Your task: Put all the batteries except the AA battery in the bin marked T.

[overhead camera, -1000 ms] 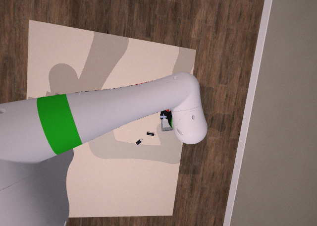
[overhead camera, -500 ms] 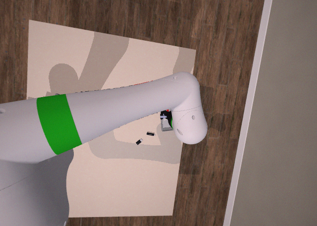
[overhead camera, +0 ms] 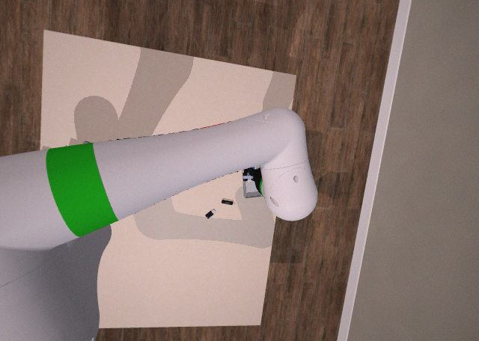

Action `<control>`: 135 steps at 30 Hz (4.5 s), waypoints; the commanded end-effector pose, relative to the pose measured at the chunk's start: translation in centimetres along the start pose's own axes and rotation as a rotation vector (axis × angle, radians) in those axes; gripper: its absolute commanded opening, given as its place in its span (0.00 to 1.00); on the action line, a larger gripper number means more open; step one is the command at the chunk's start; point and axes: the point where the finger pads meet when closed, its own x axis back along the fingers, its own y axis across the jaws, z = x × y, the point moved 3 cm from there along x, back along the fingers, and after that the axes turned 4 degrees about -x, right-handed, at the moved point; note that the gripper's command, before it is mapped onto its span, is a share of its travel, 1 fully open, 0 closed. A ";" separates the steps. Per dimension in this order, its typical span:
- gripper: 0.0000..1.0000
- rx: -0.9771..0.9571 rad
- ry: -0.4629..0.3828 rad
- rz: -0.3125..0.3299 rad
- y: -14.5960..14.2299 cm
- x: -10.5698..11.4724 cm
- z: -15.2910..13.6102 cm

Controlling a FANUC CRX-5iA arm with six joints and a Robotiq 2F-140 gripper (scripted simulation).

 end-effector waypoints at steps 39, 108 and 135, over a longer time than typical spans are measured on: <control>1.00 0.000 0.000 0.000 0.0 11.2 0.0; 1.00 0.000 0.000 0.000 0.0 14.2 0.0; 1.00 0.000 0.000 0.000 0.0 14.2 0.0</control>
